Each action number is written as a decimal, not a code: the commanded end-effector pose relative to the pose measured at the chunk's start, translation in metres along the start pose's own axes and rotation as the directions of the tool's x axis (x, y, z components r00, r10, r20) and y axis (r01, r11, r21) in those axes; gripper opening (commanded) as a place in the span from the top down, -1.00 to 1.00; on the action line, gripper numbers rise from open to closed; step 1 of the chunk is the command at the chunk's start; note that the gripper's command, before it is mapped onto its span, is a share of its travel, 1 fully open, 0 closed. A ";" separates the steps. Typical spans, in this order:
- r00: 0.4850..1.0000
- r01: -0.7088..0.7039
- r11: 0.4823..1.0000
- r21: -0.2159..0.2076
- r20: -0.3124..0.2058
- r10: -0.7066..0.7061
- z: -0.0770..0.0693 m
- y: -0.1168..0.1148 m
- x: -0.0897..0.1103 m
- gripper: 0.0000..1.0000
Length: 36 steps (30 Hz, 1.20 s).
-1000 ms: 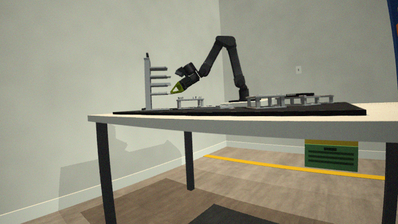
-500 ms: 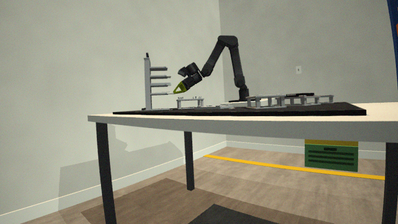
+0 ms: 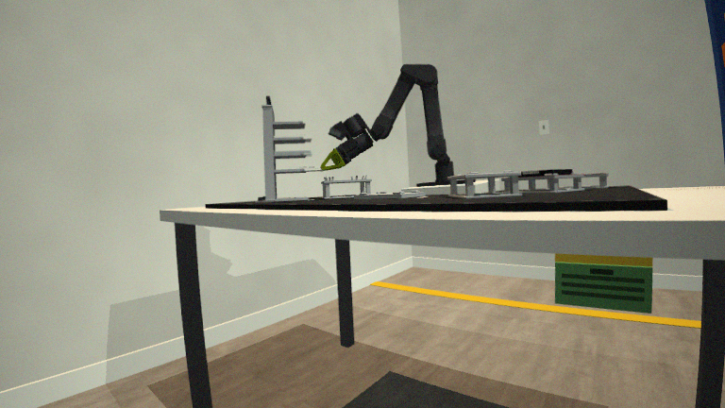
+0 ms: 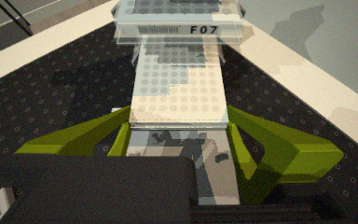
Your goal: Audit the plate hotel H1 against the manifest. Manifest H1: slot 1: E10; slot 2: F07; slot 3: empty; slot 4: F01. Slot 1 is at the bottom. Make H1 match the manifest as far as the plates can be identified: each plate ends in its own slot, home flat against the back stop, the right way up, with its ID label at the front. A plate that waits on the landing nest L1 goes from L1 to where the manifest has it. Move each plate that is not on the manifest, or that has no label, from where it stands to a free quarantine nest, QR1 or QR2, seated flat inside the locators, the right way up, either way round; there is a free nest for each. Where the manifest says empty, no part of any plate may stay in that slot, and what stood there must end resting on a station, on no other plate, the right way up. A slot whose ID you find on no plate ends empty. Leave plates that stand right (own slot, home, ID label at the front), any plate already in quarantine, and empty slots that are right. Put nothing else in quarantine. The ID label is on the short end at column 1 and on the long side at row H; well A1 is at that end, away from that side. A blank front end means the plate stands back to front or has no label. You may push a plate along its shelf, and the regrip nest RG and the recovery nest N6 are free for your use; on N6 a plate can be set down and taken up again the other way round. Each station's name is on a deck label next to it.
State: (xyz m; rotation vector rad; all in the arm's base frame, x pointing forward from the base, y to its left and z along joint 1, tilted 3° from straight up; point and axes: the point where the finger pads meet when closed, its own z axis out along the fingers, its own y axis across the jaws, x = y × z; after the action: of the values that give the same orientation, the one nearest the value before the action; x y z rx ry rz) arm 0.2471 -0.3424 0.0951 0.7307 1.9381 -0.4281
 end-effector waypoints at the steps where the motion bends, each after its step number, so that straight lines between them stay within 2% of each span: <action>1: 1.000 0.004 1.000 -0.002 0.012 -0.004 -0.004 0.000 -0.002 -0.72; 36: 1.000 0.004 1.000 -0.002 0.010 -0.004 -0.040 -0.001 0.018 -0.72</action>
State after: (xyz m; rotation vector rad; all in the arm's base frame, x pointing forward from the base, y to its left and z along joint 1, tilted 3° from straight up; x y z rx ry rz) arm 0.2146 -0.3152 0.0934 0.7320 1.9352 -0.4309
